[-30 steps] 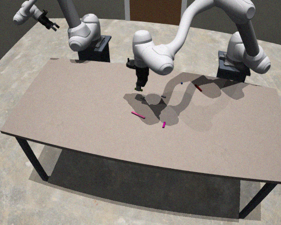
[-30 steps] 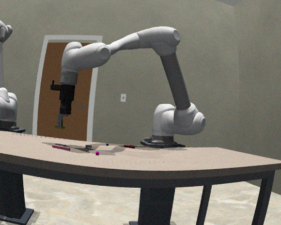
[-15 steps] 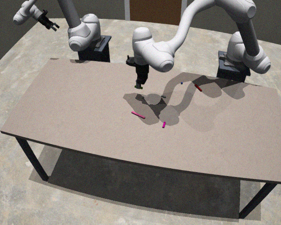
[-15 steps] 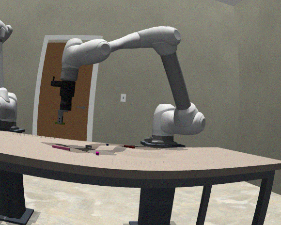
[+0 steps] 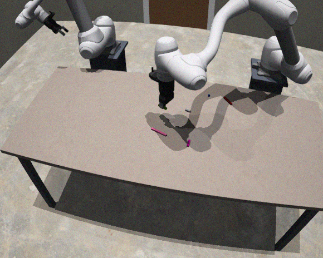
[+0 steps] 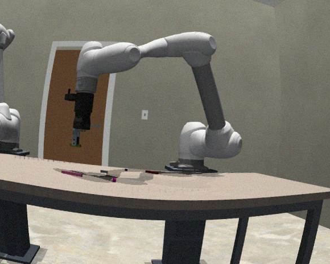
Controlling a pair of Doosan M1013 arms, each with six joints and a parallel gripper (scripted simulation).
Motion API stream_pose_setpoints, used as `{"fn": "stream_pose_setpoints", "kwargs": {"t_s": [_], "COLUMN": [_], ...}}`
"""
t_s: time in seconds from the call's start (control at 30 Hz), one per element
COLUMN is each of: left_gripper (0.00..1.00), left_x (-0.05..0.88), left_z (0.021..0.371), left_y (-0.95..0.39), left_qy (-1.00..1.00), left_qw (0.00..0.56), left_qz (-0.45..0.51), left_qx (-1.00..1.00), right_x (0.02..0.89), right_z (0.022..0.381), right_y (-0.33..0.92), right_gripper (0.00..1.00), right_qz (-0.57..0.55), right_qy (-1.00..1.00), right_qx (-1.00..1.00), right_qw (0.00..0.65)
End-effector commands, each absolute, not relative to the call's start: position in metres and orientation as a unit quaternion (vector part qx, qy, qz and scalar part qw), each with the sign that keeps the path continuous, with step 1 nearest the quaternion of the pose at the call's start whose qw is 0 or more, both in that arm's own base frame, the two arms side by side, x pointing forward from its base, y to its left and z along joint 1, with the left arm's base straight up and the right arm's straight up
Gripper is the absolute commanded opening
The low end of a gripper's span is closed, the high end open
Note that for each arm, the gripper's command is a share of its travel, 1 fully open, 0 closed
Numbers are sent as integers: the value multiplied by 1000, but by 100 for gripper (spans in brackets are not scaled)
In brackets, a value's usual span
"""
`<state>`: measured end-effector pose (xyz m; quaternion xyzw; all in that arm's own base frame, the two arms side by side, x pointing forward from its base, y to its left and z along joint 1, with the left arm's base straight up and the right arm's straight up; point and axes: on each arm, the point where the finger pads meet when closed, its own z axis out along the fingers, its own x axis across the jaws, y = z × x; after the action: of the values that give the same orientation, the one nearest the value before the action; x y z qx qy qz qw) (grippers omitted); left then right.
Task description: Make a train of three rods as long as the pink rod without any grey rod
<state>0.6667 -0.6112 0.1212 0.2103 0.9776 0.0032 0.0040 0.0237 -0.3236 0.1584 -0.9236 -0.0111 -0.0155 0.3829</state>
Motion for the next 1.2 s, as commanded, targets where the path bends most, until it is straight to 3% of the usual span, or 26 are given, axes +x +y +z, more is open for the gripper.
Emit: {"fn": "stream_pose_setpoints", "kwargs": {"t_s": [0.0, 1.17], "left_gripper": [24, 24], "left_x": [690, 834], "left_z": [123, 122], "left_y": [-596, -454], "left_qy": [957, 702], "left_qw": [1, 1], "left_qz": [0, 1], "left_qx": [291, 712], "right_x": [24, 24], "right_z": [159, 159], "right_y": [-324, -324], "right_gripper": [100, 100], "right_qz": [-16, -16], "right_qy": [-11, -11], "right_qx": [-924, -924], "right_qw": [382, 382]}}
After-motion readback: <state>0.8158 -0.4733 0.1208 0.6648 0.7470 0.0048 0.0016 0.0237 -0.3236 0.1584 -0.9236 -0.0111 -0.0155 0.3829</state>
